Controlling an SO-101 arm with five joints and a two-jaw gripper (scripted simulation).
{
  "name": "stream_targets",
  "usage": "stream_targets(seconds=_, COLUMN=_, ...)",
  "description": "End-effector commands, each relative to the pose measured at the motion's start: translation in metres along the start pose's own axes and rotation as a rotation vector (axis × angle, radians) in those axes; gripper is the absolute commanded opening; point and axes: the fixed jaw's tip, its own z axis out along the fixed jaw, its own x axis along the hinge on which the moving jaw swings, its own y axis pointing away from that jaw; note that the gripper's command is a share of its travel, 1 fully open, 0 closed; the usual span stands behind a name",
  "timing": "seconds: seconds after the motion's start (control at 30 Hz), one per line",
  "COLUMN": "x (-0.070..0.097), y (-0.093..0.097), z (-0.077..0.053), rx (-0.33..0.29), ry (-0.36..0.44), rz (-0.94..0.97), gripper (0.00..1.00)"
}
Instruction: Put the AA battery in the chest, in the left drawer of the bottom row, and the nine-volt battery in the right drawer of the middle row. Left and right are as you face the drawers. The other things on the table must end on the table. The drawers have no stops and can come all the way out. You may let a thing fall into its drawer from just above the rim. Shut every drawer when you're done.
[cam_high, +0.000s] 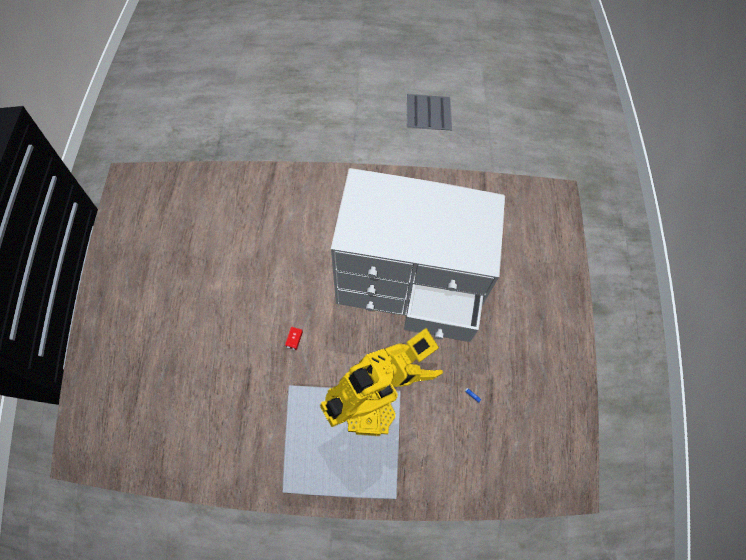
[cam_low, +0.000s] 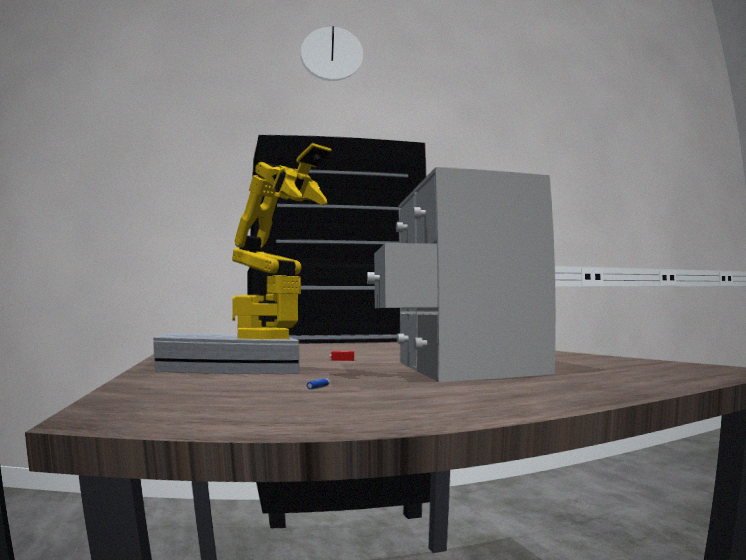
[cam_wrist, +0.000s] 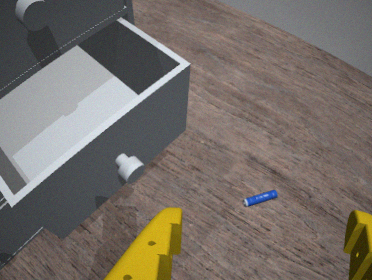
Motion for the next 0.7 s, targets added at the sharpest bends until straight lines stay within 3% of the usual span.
stream_targets(seconds=0.0, x=0.001, y=0.007, z=-0.001, rx=-0.049, ry=0.008, rz=-0.022, gripper=0.3)
stream_targets(seconds=0.43, x=0.007, y=0.055, z=-0.015, rx=-0.419, ry=-0.006, rz=-0.233, gripper=0.3)
stream_targets(seconds=0.5, x=0.007, y=0.055, z=-0.015, rx=-0.419, ry=-0.006, rz=-0.233, gripper=0.3)
stream_targets(seconds=0.67, x=0.012, y=0.072, z=-0.026, rx=-0.561, ry=-0.011, rz=-0.314, gripper=0.3)
